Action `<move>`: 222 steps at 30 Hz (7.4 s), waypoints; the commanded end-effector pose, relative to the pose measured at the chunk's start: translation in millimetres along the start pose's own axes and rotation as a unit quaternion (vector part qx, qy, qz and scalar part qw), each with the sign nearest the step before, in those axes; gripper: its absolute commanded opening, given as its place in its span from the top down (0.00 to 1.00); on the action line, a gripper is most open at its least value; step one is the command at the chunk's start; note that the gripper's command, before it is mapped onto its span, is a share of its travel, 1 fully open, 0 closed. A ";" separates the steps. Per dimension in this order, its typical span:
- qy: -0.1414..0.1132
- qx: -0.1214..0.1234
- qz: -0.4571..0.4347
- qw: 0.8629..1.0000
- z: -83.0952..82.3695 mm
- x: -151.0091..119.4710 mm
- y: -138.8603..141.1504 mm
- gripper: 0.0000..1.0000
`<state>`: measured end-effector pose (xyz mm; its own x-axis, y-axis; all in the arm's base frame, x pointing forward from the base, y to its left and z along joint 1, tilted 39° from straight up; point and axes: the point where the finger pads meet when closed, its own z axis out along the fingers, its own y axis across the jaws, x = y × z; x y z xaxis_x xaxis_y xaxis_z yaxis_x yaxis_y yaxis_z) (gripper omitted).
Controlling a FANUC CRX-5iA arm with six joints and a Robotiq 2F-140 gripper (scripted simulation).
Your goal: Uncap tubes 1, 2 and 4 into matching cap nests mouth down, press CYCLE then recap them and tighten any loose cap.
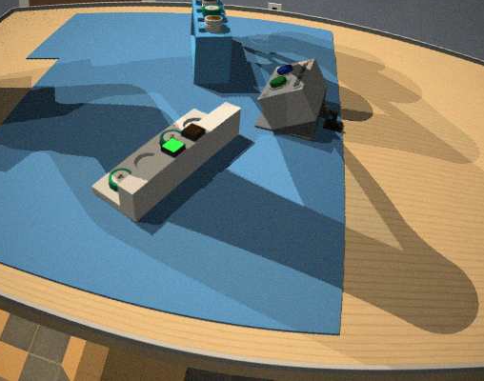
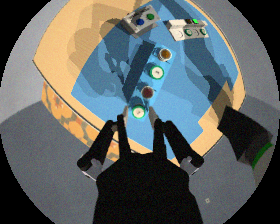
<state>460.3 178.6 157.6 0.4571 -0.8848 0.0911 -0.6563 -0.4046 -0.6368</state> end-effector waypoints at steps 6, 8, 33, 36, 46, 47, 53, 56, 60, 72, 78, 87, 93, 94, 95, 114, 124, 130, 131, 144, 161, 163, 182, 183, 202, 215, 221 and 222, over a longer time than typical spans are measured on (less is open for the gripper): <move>-0.011 -0.007 -0.005 1.000 0.0 0.1 0.1 1.00; -0.011 -0.007 -0.005 1.000 0.0 0.1 0.1 1.00; -0.010 -0.009 0.226 0.974 0.7 0.0 0.1 1.00; -0.009 -0.010 0.275 0.961 0.8 0.0 0.1 1.00; -0.008 -0.011 0.378 0.926 1.2 0.0 0.1 1.00; -0.008 -0.011 0.378 0.926 1.2 0.0 0.1 1.00; -0.008 -0.011 0.378 0.926 1.2 0.0 0.1 0.65; -0.008 -0.011 0.378 0.926 1.2 0.0 0.1 0.65; -0.008 -0.011 0.378 0.926 1.2 0.0 0.1 0.65; -0.010 -0.009 0.187 0.982 0.2 0.1 0.1 0.65; -0.011 -0.008 0.068 0.998 0.2 0.1 0.1 0.65; -0.012 -0.006 -0.070 0.997 0.2 0.0 0.1 0.65; -0.012 -0.006 -0.070 0.997 0.1 0.0 0.0 1.00; -0.012 -0.006 -0.070 0.997 0.1 0.0 0.0 1.00; -0.012 -0.006 -0.070 0.997 0.1 0.0 0.0 1.00; -0.011 -0.008 0.104 0.994 0.3 0.0 0.0 1.00; -0.009 -0.010 0.300 0.954 0.6 0.0 0.0 1.00; -0.007 -0.011 0.438 0.899 0.7 0.0 0.0 1.00; -0.007 -0.011 0.438 0.899 0.7 0.0 0.0 1.00; -0.007 -0.011 0.438 0.899 0.7 0.0 0.0 0.65; -0.009 -0.010 0.250 0.968 0.5 0.0 0.0 0.65; -0.010 -0.009 0.212 0.977 0.5 0.0 0.0 0.65; -0.012 -0.006 -0.070 0.997 0.5 -0.1 0.1 0.65; -0.012 -0.006 -0.070 0.997 0.5 -0.1 0.1 0.65; -0.012 -0.006 -0.045 0.999 0.5 0.0 0.2 1.00; -0.009 -0.010 0.252 0.968 1.0 0.0 0.2 1.00; -0.008 -0.010 0.347 0.938 1.2 0.0 0.2 1.00; -0.008 -0.011 0.370 0.929 1.2 0.0 0.2 1.00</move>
<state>461.0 178.6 157.1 0.0207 -0.9453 -0.3254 -0.8333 0.1635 -0.5281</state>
